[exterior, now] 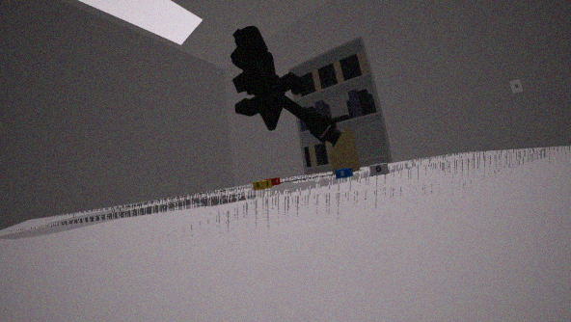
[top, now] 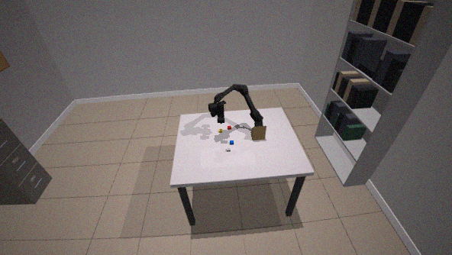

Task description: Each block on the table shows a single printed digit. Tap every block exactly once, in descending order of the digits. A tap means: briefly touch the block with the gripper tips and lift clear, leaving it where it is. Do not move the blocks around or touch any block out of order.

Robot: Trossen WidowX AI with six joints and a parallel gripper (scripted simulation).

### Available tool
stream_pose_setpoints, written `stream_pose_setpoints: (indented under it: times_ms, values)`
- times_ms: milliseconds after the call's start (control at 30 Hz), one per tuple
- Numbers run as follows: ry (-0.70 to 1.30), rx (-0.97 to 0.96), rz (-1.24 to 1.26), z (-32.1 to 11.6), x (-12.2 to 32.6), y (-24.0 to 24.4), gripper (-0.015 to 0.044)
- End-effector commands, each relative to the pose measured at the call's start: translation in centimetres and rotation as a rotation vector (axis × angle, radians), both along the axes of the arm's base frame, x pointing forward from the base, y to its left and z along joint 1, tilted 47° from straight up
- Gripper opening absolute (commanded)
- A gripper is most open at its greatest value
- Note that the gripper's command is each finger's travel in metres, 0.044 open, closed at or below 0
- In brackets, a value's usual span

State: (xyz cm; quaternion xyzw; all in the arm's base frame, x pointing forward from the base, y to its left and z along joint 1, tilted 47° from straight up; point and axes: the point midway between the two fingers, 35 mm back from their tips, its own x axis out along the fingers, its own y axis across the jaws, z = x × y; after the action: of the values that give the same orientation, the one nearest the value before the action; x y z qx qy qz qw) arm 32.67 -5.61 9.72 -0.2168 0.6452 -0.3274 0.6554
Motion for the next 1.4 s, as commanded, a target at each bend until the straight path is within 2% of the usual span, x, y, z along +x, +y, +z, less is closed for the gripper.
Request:
stream_pose_setpoints:
  times_ms: [0, 133, 333, 567, 1367]
  values:
    - [0.043, 0.004, 0.011, -4.9, -2.2, 4.5, 0.002]
    - [0.046, -0.012, 0.005, -9.0, -5.5, 8.3, 0.002]
    - [0.046, -0.015, 0.004, -9.3, -5.9, 8.6, 0.002]
    - [0.045, -0.018, 0.004, -14.7, -6.5, 2.9, 0.002]
    - [0.045, -0.02, 0.004, -16.8, -6.7, 0.6, 0.002]
